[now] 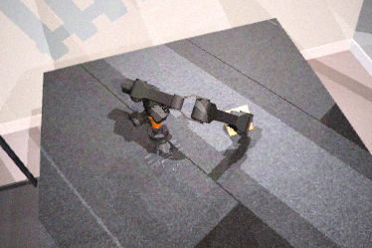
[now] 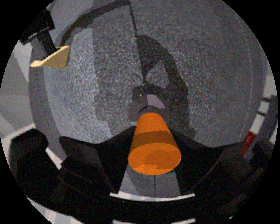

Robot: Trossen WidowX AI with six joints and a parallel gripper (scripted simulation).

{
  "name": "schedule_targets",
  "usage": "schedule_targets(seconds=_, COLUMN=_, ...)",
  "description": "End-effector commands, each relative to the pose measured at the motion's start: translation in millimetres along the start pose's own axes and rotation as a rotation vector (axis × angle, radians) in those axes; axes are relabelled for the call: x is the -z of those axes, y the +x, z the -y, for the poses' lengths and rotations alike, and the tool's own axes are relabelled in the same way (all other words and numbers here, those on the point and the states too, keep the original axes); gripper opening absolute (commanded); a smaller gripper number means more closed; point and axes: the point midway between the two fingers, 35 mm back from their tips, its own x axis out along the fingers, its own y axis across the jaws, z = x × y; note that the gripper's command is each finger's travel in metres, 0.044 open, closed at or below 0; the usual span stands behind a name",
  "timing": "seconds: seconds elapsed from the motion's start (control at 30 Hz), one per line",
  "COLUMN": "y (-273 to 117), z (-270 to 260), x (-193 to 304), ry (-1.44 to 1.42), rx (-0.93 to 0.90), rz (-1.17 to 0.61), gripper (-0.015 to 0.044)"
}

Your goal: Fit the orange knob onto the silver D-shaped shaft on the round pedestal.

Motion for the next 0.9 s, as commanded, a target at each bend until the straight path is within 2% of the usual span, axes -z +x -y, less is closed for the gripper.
schedule_targets(seconds=0.0, y=-3.5, z=0.6, x=-0.5, ry=-0.004, rx=0.002, rz=-0.001, gripper=0.0000)
schedule_targets(seconds=0.27, y=-1.0, z=0.3, x=-0.3, ry=-0.213, rx=0.002, rz=-0.001, gripper=0.0000)
schedule_targets(seconds=0.87, y=1.6, z=0.8, x=0.1, ry=-0.213, rx=0.002, rz=-0.001, gripper=0.0000)
